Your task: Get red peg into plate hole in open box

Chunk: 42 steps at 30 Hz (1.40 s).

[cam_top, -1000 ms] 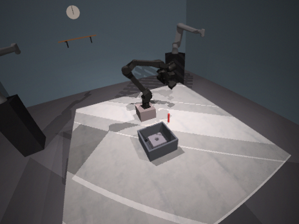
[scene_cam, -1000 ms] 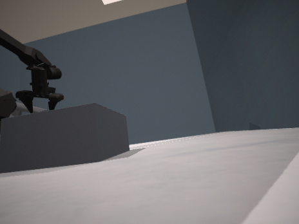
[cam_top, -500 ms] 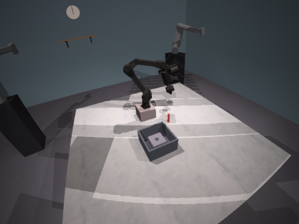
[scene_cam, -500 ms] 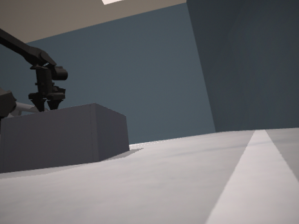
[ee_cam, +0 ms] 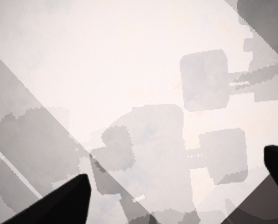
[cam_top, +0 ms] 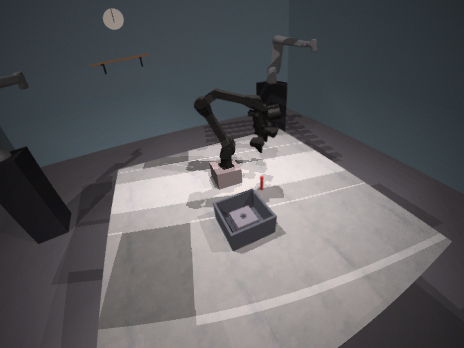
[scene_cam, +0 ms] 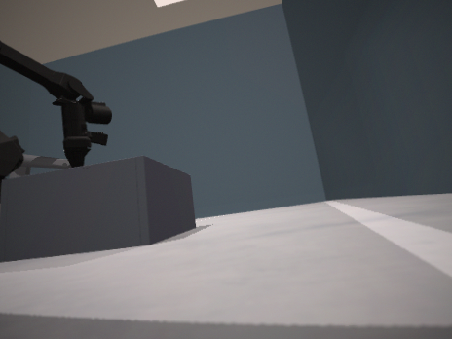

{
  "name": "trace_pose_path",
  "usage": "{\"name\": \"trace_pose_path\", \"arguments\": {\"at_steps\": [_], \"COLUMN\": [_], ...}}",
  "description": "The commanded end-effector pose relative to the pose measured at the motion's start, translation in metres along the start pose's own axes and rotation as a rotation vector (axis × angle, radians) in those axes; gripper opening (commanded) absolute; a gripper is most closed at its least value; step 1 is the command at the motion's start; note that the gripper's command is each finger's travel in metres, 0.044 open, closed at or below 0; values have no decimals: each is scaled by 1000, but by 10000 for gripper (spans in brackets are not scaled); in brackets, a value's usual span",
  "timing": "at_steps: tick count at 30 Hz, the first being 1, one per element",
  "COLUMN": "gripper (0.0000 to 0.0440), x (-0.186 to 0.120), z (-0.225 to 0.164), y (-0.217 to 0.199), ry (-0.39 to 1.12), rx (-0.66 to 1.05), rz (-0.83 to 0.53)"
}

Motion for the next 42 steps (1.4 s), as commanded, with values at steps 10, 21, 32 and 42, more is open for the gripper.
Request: {"name": "trace_pose_path", "arguments": {"at_steps": [10,21,32,42], "gripper": [440,440,440,440], "x": [8,18,40,69], "z": [10,17,30,39], "y": [-25,-51,-78,-96], "ry": [60,117,165,173], "rx": [392,747,1075,1213], "rz": [-134,-263,-396,-466]}}
Point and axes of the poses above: the point midway between the two fingers, 35 mm back from their tips, its own x axis out along the fingers, its own y axis across the jaws, z = x × y, the point moved 9 cm from there along -x, back along the fingers, and after that the axes turned 3 degrees about -x, right-handed, at the moved point
